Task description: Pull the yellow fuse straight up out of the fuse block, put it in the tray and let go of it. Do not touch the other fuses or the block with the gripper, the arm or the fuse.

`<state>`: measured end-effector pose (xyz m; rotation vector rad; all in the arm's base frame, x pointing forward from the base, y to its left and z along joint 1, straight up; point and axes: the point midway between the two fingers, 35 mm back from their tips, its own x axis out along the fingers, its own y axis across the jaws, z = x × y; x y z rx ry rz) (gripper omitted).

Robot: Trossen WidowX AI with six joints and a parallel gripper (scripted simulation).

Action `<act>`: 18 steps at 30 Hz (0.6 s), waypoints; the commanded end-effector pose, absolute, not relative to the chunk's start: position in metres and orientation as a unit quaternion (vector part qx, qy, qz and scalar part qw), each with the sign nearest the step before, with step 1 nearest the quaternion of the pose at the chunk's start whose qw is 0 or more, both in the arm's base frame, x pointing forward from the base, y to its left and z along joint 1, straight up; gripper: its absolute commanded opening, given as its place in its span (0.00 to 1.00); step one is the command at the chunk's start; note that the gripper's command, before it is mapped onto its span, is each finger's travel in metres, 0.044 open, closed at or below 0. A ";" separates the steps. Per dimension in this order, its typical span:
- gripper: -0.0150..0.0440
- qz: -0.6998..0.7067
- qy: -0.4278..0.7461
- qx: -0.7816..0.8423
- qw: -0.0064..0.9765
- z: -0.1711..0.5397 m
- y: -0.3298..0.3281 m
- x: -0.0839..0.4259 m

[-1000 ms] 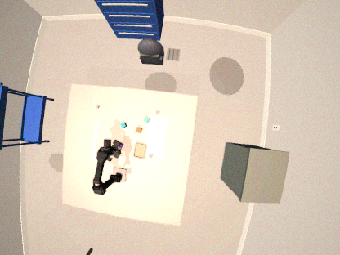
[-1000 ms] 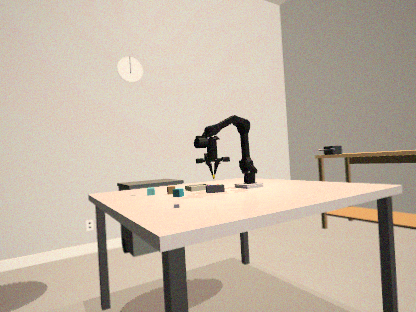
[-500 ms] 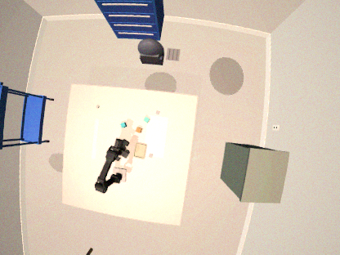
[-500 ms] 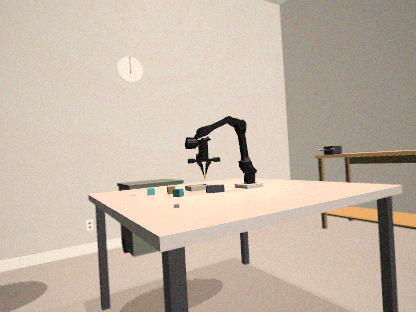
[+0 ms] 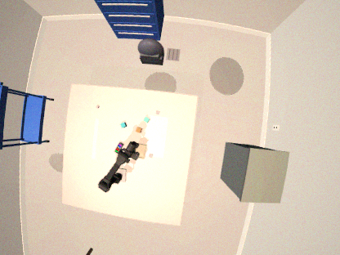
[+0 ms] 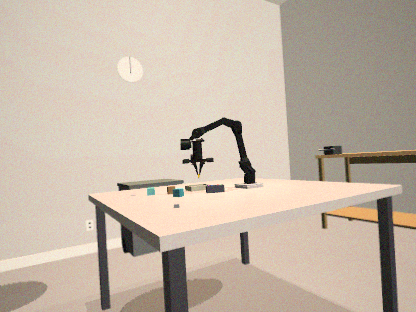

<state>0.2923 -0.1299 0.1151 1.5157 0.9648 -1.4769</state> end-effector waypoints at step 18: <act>0.25 -0.585 0.381 0.595 0.399 0.099 -0.171 0.283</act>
